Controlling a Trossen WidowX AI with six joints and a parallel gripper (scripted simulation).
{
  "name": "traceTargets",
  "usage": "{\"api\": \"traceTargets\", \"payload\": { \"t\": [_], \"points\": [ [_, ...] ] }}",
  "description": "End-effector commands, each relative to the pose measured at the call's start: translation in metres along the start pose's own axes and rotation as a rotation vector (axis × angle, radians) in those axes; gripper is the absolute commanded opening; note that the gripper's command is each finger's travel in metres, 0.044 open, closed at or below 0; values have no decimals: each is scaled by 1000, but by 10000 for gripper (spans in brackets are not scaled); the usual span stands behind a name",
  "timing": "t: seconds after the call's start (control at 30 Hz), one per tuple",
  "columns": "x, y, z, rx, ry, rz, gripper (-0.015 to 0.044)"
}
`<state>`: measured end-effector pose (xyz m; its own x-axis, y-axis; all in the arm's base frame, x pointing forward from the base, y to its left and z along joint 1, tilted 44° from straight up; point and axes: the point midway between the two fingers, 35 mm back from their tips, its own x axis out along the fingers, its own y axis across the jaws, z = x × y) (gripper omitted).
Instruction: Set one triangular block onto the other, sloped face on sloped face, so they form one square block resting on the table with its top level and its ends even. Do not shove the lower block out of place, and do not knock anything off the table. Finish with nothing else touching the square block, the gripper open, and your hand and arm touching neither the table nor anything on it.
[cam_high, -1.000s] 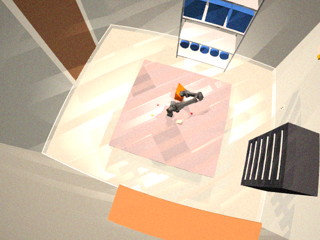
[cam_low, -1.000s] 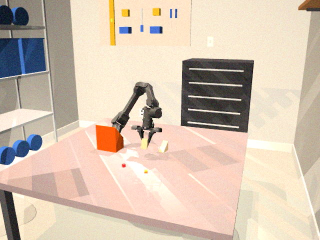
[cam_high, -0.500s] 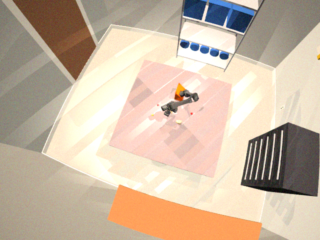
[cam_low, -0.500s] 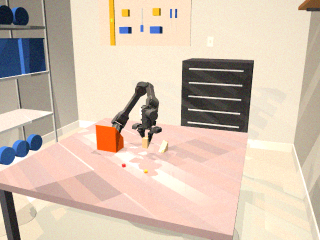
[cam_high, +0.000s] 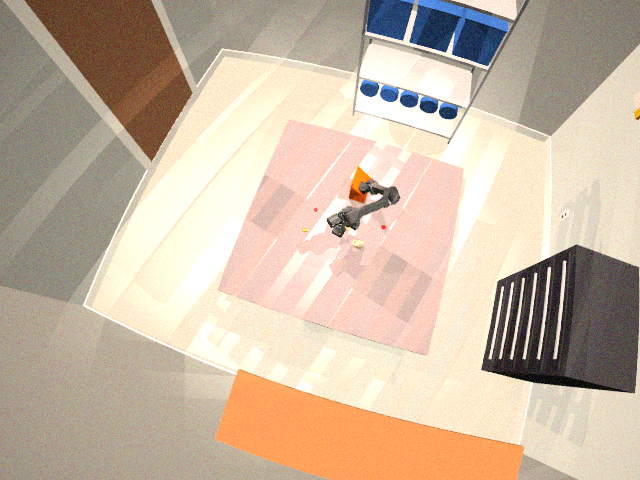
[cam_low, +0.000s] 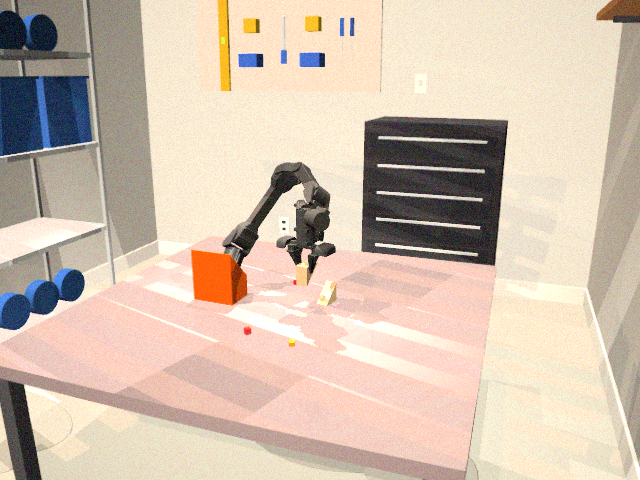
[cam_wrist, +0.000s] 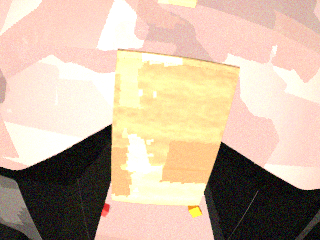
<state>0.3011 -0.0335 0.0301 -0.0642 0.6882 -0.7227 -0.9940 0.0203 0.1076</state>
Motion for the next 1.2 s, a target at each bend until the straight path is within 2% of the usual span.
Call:
{"api": "traceTargets", "payload": {
  "t": [0.0, 0.2, 0.37, 0.9, 1.17],
  "points": [
    [-11, -5, 18, -4, -1, -8, 0],
    [-25, -9, 42, -5, -3, -7, 0],
    [-26, -10, 45, -6, -4, -7, 0],
    [41, -11, 74, -6, -7, -8, 0],
    [60, -10, 83, -7, -9, -8, 0]
  ]
}}
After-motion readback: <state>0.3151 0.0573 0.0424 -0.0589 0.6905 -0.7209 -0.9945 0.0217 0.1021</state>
